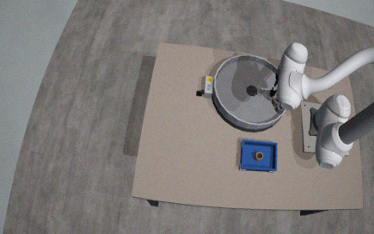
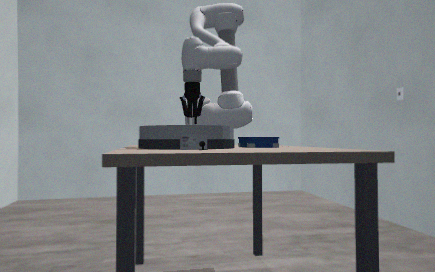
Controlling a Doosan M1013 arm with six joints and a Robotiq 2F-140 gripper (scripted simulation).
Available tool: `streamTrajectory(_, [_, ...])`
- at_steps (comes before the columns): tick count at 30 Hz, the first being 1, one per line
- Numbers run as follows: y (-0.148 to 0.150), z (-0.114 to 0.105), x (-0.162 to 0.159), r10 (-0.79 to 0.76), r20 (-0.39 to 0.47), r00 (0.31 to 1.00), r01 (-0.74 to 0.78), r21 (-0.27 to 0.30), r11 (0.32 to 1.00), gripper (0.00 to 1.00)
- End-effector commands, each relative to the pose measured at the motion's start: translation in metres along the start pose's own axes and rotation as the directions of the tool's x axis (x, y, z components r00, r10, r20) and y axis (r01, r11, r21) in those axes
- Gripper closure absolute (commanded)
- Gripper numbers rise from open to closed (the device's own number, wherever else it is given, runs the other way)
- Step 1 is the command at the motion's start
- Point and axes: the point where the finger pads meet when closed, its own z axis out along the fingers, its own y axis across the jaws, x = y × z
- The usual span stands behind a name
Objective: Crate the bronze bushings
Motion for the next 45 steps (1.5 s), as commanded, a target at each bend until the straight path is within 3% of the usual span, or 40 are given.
streamTrajectory(1, [-0.0011,0.0054,0.0041,-0.004,-0.009,1.0,0.004,0.0,1.0,0.9])
streamTrajectory(12, [-0.0011,0.0054,0.0041,-0.004,-0.009,1.0,0.004,0.0,1.0,0.9])
streamTrajectory(13, [-0.0011,0.0054,0.0041,-0.004,-0.009,1.0,0.004,0.0,1.0,1.0])
streamTrajectory(45, [-0.0011,0.0054,0.0041,-0.004,-0.009,1.0,0.004,0.0,1.0,1.0])
